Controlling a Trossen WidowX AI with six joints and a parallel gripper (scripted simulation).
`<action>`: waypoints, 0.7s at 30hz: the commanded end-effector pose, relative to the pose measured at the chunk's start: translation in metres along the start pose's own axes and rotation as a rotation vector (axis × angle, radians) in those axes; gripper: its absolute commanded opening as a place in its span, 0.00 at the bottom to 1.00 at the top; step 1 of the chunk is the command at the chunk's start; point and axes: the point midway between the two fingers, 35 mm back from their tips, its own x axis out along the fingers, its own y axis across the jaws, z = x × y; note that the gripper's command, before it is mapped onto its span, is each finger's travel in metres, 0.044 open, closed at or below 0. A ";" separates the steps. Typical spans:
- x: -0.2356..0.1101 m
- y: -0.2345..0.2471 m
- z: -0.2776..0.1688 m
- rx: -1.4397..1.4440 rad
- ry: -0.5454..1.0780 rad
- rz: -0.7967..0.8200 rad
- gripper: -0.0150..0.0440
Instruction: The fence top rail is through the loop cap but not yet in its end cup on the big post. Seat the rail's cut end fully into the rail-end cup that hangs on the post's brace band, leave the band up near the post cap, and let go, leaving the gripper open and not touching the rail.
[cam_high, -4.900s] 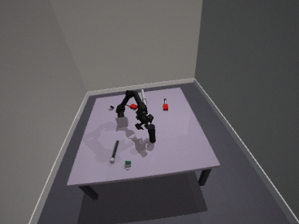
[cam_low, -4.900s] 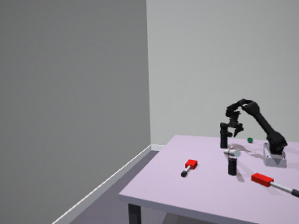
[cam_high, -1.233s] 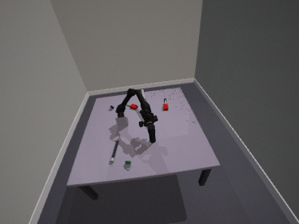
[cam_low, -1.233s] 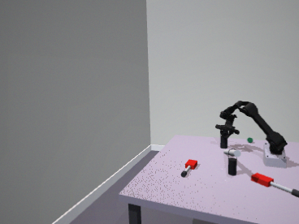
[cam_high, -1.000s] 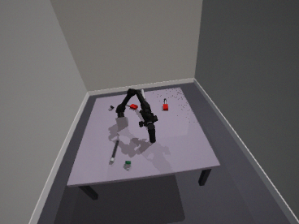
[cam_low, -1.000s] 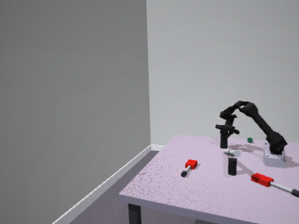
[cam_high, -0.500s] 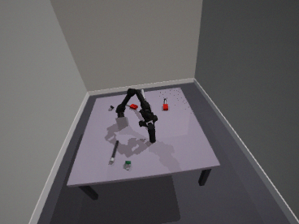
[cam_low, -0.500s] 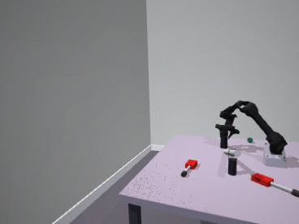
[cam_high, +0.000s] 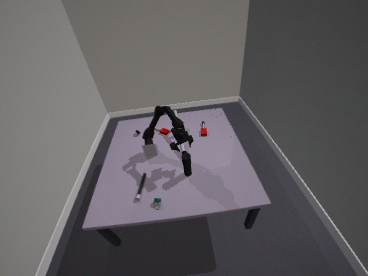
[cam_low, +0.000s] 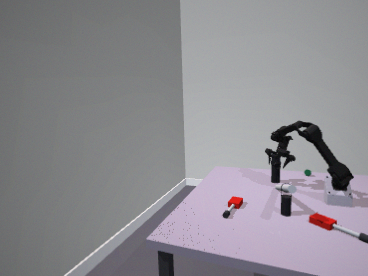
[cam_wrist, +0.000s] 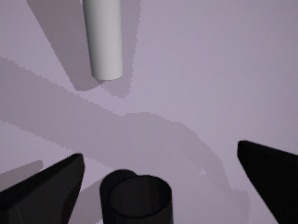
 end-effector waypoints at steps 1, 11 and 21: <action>-0.003 -0.001 0.003 0.057 0.004 -0.007 1.00; -0.053 -0.011 0.063 0.941 -0.002 -0.135 1.00; -0.085 -0.008 0.111 1.591 -0.096 -0.241 1.00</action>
